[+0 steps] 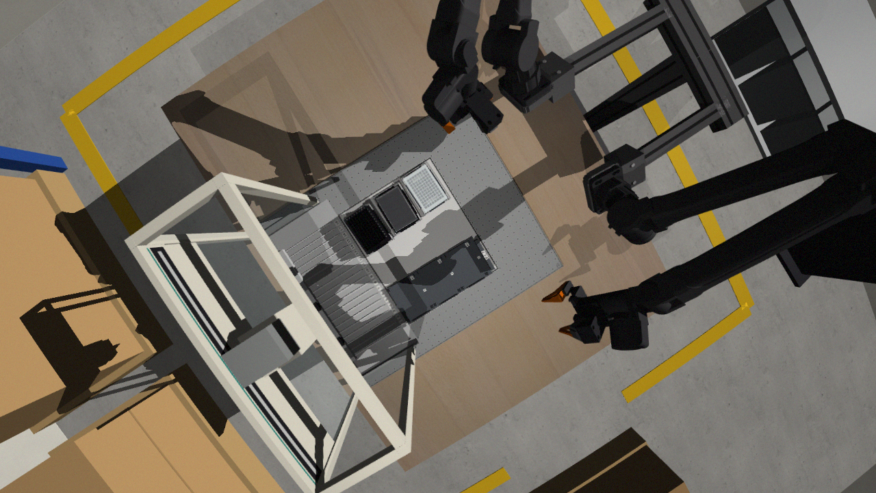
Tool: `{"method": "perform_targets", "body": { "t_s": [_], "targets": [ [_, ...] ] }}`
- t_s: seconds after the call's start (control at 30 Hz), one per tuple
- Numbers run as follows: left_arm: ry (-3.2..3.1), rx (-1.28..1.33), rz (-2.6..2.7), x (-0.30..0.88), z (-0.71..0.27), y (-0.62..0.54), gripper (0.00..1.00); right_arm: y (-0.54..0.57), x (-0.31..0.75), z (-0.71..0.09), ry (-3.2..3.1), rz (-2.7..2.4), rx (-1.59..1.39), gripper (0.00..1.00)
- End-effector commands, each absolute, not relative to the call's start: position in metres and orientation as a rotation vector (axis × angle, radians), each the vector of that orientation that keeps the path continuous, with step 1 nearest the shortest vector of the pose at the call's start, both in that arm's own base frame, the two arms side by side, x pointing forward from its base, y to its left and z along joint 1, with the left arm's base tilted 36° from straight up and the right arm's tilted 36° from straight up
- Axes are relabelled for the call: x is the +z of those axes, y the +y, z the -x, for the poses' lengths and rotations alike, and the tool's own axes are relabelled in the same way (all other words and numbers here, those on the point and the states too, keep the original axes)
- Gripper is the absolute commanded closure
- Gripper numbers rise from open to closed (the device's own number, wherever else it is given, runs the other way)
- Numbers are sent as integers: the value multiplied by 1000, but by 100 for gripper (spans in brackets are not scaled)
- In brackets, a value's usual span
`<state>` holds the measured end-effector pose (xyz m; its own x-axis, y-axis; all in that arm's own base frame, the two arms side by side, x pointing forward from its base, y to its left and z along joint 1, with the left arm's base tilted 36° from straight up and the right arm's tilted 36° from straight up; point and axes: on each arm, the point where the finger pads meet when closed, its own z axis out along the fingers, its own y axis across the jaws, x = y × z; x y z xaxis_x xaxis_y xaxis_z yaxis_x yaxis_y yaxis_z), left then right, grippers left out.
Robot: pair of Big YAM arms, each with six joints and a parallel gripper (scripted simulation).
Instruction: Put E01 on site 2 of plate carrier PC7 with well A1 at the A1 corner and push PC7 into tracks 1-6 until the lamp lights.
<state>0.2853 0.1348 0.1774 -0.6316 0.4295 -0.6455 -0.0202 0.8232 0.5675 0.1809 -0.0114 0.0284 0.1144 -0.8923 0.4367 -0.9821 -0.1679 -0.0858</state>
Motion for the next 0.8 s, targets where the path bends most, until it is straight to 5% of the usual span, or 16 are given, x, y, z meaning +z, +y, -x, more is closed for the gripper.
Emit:
{"method": "perform_targets", "body": {
  "t_s": [0.0,0.77],
  "targets": [
    [2158,659,-328,156,-306,105,0,-5,49,-199,-1989,-2196,506,0],
    [2201,634,-502,66,-346,18,0,0,81,-206,-2491,-2236,163,0]
  ]
}}
